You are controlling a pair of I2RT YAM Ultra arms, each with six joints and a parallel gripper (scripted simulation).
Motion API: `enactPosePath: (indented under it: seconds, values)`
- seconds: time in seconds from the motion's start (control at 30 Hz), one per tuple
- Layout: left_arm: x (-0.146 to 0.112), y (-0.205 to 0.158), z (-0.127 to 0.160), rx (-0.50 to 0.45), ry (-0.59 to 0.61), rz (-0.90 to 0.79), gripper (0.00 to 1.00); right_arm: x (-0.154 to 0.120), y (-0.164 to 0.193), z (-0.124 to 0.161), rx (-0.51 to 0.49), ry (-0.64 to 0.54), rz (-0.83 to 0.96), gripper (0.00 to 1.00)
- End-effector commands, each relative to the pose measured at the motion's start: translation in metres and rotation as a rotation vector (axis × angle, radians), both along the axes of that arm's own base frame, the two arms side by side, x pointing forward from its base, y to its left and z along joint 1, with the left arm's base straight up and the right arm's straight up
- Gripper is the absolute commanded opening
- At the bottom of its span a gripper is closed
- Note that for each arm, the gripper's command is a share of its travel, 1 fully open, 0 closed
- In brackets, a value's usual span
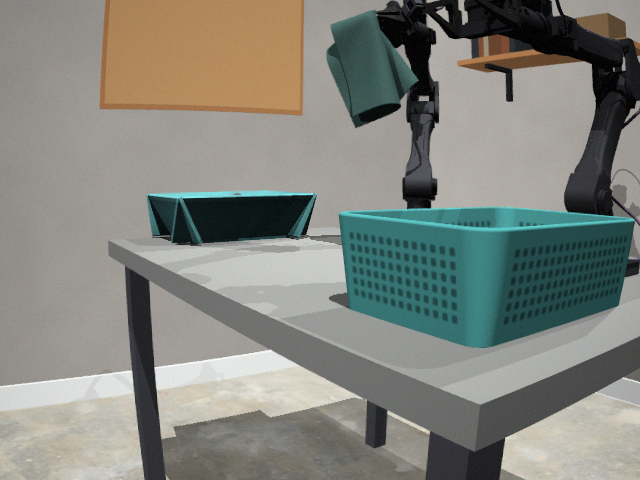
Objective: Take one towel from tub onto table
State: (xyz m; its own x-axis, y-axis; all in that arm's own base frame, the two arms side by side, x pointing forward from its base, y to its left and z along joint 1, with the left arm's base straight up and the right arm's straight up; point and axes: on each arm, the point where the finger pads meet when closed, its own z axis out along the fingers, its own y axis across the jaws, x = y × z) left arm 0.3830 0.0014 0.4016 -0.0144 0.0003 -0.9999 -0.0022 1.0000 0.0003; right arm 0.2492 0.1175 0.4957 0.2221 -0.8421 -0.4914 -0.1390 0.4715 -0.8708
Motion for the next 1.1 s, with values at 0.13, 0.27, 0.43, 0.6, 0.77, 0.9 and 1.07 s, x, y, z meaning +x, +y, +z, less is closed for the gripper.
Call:
enactPosePath:
  seconds: [0.13, 0.27, 0.43, 0.6, 0.77, 0.9, 1.07]
  values:
    - [-0.001, 0.000, 0.006, 0.000, -0.014, -0.002, 1.00, -0.016, 0.006, 0.011, 0.036, -0.019, -0.078, 0.01]
    - [-0.001, 0.000, 0.006, 0.000, -0.014, -0.002, 1.00, -0.026, 0.015, 0.012, 0.040, -0.018, -0.078, 0.01]
    - [-0.001, 0.000, 0.006, 0.000, -0.014, -0.002, 1.00, -0.033, 0.022, 0.012, 0.041, -0.016, -0.078, 0.01]
    - [-0.001, 0.000, 0.006, 0.000, -0.014, -0.002, 1.00, -0.036, 0.012, 0.017, 0.064, -0.025, -0.084, 0.01]
    - [-0.001, 0.000, 0.006, 0.000, -0.014, -0.002, 1.00, -0.036, 0.010, 0.017, 0.067, -0.026, -0.087, 0.01]
    - [-0.001, 0.000, 0.006, 0.000, -0.014, -0.002, 1.00, -0.036, 0.010, 0.017, 0.067, -0.026, -0.086, 0.01]
    - [-0.001, 0.000, 0.006, 0.000, -0.014, -0.002, 1.00, -0.034, 0.019, 0.006, 0.020, -0.012, -0.079, 0.01]
